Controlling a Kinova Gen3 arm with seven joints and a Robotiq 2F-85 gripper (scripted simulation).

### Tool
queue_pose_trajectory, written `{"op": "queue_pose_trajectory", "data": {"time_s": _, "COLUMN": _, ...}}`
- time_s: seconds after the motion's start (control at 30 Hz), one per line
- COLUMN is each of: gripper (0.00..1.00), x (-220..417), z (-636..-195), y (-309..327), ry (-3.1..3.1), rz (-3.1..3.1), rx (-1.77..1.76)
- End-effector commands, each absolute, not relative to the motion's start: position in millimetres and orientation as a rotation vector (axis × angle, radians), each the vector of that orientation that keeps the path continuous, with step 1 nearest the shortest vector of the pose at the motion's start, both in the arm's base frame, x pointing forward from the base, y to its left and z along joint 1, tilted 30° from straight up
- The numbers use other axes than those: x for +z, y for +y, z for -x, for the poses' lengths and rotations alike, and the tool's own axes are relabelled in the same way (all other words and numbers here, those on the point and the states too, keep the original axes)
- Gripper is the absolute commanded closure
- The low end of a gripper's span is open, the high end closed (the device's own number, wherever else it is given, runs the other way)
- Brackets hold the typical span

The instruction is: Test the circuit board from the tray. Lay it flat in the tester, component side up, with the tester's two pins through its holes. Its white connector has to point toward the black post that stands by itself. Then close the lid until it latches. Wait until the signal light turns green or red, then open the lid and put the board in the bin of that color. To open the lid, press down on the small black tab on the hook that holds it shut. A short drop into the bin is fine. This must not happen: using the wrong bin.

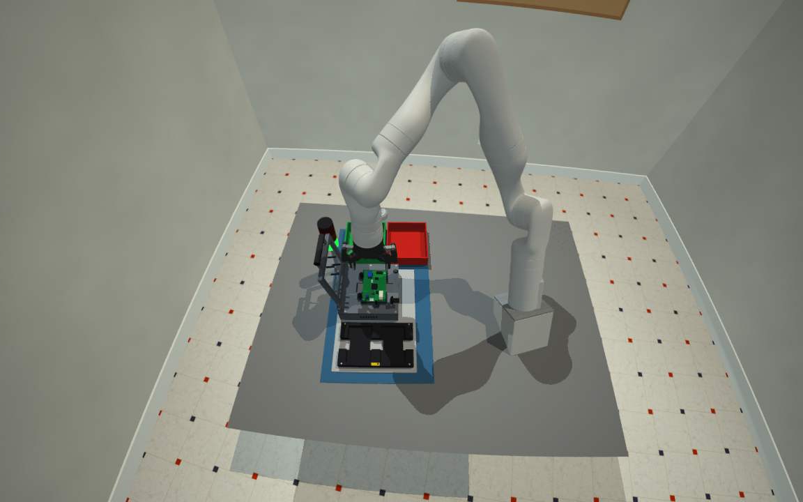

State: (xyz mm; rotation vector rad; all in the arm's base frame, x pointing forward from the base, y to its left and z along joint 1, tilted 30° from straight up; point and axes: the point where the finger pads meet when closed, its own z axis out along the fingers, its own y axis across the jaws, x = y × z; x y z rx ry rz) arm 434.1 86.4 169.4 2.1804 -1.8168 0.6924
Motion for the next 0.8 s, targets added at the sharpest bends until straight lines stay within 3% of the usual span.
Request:
{"op": "queue_pose_trajectory", "data": {"time_s": 0.0, "gripper": 0.00, "x": 154, "z": -434, "y": 75, "ry": -1.809, "rz": -2.161, "rx": 0.683}}
{"op": "queue_pose_trajectory", "data": {"time_s": 0.77, "gripper": 0.00, "x": 123, "z": -441, "y": 58, "ry": -1.809, "rz": -2.161, "rx": 0.683}}
